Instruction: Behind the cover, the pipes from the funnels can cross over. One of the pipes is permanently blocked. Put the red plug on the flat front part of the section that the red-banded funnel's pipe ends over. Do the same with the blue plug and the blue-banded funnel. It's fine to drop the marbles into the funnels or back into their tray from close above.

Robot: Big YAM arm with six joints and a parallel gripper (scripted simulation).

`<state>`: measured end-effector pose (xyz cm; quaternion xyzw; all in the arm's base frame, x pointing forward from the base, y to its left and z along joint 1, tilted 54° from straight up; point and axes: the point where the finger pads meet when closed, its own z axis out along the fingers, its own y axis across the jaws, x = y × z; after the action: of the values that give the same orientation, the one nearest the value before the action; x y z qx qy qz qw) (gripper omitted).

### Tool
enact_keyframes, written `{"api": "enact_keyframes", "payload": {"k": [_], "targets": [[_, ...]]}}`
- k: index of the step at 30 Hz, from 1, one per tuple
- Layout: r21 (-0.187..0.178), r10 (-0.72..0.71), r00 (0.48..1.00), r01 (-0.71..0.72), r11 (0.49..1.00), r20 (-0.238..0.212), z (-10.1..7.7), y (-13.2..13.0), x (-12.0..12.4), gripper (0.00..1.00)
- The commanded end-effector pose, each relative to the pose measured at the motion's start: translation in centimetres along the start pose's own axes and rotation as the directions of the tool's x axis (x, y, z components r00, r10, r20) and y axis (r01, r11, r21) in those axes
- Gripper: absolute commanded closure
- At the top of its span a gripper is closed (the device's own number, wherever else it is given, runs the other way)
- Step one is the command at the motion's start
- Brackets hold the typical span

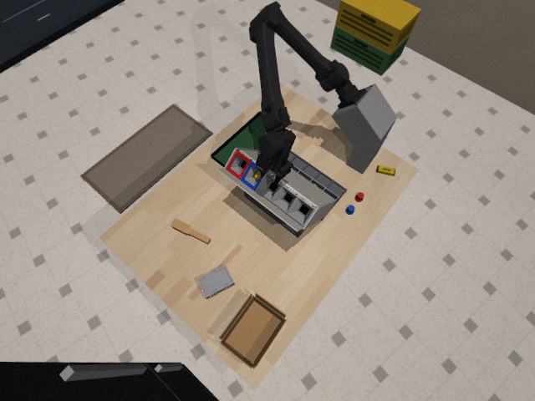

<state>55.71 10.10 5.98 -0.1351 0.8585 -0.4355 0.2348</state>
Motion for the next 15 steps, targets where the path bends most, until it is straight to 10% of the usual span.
{"api": "enact_keyframes", "payload": {"k": [1,15], "targets": [[-0.002,0.018,1.0,-0.018,1.0,0.019,-1.3,-0.1,-1.2,0.41],[-0.002,0.018,1.0,-0.018,1.0,0.019,-3.0,-0.2,-2.0,0.41]]}}
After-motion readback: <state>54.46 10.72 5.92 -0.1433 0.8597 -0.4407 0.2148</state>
